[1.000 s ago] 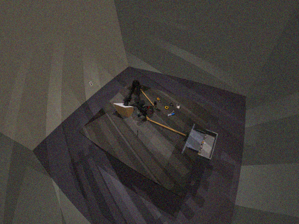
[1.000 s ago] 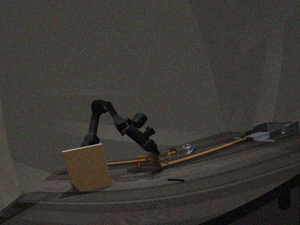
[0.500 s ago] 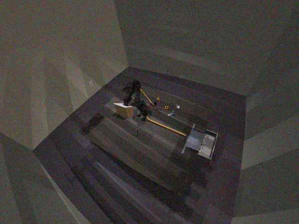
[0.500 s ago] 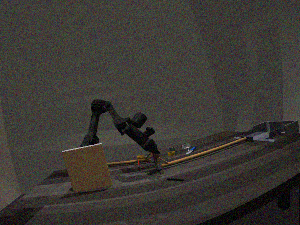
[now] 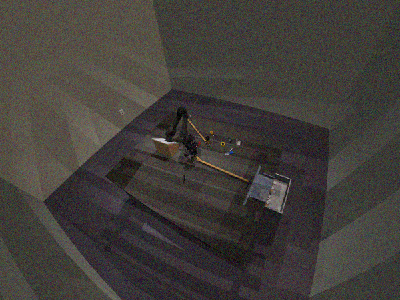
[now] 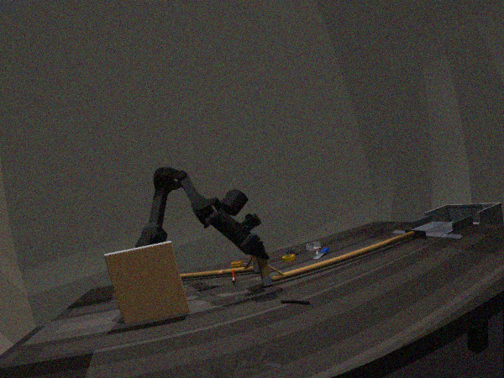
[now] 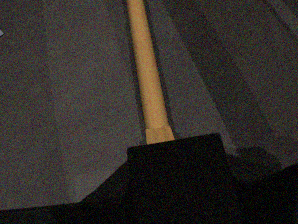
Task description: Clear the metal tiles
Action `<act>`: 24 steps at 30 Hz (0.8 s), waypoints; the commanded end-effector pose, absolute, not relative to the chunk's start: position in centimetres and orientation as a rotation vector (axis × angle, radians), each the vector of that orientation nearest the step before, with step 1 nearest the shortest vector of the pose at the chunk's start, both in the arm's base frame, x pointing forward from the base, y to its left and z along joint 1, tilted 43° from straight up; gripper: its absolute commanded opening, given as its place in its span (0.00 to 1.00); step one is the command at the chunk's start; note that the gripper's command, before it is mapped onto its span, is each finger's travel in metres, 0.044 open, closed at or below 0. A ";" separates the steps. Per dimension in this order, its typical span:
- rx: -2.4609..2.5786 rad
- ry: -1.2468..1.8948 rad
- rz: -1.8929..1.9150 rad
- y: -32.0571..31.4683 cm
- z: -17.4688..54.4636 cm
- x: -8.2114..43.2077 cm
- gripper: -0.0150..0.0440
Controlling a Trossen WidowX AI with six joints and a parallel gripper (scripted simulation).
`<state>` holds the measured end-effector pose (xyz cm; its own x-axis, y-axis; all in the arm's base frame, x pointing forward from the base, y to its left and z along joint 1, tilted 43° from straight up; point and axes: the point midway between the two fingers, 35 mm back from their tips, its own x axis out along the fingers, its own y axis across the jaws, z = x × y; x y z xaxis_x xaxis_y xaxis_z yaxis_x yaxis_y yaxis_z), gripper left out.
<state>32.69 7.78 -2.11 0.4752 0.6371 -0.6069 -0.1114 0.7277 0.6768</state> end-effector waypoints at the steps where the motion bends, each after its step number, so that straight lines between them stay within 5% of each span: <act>1: 0.615 0.977 0.494 7.8 -2.1 32.7 0.25; 24: 0.608 0.976 0.503 7.7 -1.8 32.4 0.25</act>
